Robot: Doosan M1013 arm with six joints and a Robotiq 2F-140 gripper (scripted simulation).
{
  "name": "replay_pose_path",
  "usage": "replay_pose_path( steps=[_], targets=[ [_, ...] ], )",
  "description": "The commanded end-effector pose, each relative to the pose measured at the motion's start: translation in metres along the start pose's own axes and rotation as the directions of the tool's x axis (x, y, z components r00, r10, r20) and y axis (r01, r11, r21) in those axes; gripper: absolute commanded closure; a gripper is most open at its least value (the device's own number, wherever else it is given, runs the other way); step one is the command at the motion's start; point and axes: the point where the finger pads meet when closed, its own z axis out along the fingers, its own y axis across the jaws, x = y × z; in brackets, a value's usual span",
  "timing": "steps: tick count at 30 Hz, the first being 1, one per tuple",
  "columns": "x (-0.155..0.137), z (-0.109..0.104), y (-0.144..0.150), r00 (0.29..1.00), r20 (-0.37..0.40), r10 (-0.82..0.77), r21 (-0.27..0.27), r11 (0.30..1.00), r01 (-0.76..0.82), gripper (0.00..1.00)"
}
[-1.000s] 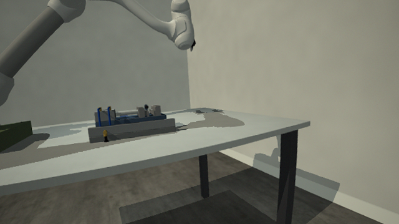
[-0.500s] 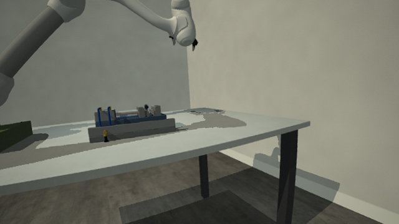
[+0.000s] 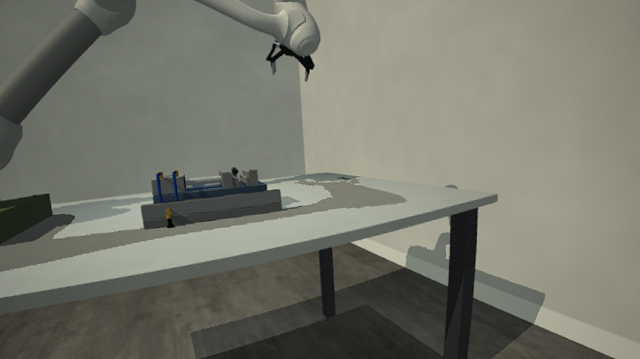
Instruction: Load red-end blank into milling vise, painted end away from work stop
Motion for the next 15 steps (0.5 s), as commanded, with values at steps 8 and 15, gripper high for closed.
replay_pose_path(
  steps=[8,15],
  targets=[
    [0.019,-0.011,0.010,0.989,-0.125,-0.079,-0.003,0.997,0.079,0.00],
    [0.028,-0.016,0.015,0.976,-0.185,-0.117,-0.007,0.993,0.118,0.00]
  ],
)
